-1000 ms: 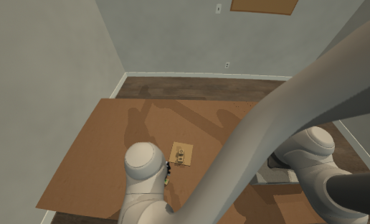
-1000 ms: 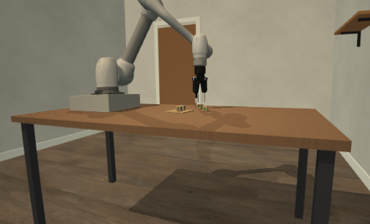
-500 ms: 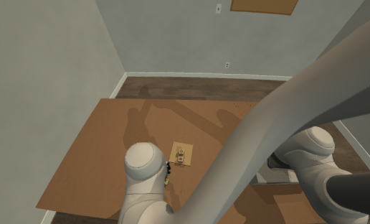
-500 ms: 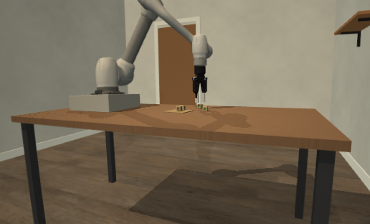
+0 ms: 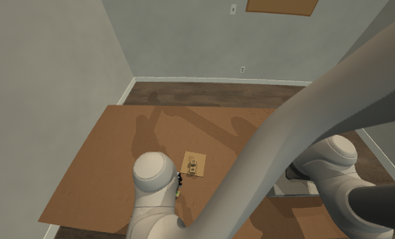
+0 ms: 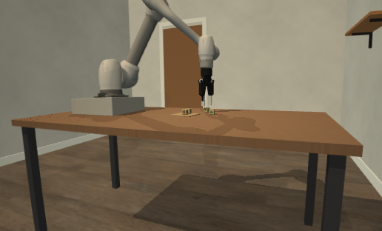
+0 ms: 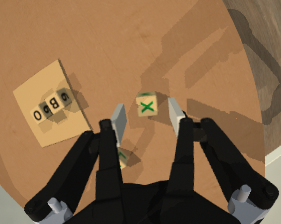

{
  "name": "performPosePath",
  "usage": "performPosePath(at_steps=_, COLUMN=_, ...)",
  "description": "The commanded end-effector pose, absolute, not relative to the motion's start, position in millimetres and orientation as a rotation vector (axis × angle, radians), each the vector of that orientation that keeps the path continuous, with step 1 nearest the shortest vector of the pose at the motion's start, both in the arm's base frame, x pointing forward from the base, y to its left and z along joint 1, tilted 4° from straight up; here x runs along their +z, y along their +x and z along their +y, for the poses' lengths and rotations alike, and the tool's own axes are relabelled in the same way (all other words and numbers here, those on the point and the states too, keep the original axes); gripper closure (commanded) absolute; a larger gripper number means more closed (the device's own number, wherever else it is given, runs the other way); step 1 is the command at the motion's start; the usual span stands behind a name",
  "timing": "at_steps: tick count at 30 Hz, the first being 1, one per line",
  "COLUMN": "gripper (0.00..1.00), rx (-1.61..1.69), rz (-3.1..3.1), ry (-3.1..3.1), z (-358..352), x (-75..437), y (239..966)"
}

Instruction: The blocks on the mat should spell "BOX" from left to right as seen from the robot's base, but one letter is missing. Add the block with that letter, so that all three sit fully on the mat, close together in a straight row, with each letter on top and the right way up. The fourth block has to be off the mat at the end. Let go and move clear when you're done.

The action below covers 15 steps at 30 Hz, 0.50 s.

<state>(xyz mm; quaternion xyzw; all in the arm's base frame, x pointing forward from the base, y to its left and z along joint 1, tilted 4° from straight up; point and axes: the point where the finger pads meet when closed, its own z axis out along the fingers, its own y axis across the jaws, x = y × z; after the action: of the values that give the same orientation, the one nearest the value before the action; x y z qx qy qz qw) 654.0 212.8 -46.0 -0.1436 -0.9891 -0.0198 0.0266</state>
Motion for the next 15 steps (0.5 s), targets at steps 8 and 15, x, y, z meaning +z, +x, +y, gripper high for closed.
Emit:
performPosePath(at_steps=8, gripper=0.60, rx=-0.065, rz=-3.053, ry=-0.455, z=215.8, x=-47.9, y=652.6)
performPosePath(at_steps=15, gripper=0.60, rx=-0.065, rz=-3.053, ry=-0.455, z=216.1, x=-53.5, y=652.3)
